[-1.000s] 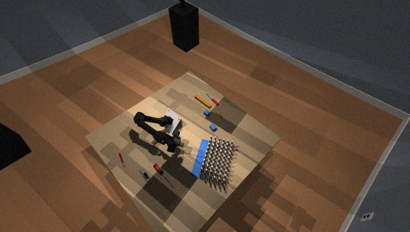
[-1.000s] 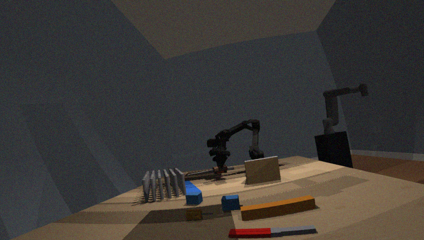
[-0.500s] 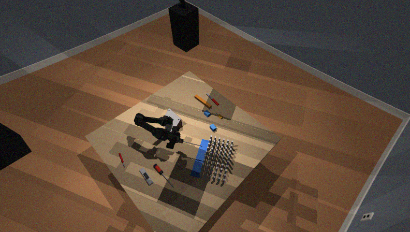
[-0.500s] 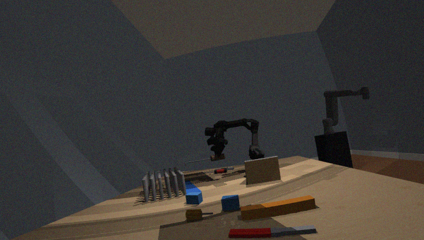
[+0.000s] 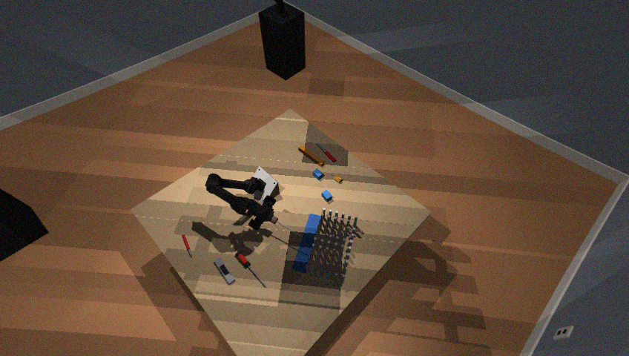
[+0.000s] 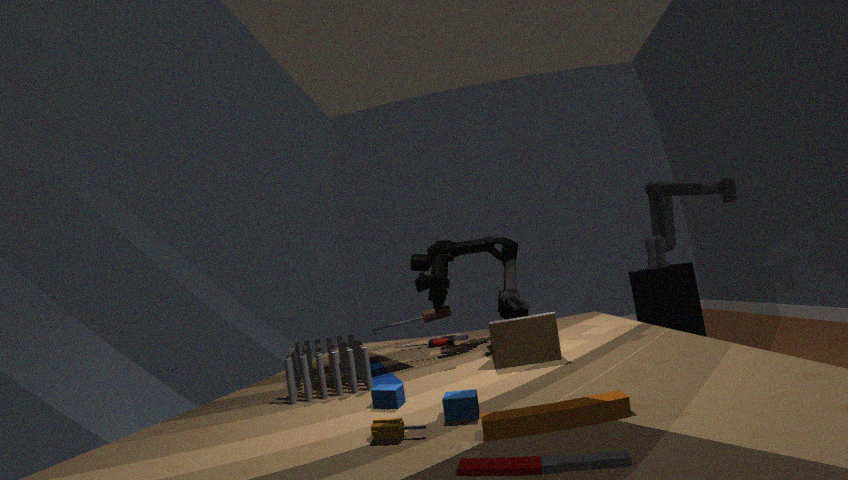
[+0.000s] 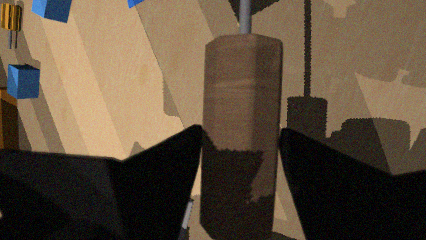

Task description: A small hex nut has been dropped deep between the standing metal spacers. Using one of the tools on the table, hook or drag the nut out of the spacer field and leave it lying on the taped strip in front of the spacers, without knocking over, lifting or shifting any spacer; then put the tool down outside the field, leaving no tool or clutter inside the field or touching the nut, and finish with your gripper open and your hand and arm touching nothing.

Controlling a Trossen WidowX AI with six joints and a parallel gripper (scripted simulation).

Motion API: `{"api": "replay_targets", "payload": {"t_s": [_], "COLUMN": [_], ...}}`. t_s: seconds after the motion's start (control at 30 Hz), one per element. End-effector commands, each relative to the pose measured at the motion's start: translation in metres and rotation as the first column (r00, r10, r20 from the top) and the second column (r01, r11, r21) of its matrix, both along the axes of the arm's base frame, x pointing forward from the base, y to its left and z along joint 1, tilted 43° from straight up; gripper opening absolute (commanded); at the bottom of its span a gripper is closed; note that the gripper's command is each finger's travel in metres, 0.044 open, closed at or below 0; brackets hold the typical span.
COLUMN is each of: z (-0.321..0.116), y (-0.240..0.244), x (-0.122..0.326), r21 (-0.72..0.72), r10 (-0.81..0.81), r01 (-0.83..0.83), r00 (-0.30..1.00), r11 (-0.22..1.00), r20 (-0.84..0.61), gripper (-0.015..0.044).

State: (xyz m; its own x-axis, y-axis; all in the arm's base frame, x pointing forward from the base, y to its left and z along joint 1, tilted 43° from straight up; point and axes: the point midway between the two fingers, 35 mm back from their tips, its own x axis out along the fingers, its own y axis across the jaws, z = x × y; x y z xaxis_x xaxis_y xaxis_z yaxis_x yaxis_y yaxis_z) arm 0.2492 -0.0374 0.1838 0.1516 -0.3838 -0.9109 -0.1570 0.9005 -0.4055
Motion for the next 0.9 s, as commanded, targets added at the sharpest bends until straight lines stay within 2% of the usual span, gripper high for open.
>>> {"api": "replay_targets", "payload": {"t_s": [0.0, 0.4, 0.87], "z": [0.008, 0.025, 0.045], "y": [-0.011, -0.041, -0.075], "x": [-0.001, -0.008, -0.022], "r21": [-0.007, 0.017, 0.125], "r10": [-0.137, -0.481, -0.757], "r01": [0.137, 0.49, 0.792], "r00": [0.989, 0.847, 0.506], "r11": [0.991, 0.872, 0.597], "r20": [0.063, 0.228, 0.413], "gripper": [0.0, 0.0, 0.0]}}
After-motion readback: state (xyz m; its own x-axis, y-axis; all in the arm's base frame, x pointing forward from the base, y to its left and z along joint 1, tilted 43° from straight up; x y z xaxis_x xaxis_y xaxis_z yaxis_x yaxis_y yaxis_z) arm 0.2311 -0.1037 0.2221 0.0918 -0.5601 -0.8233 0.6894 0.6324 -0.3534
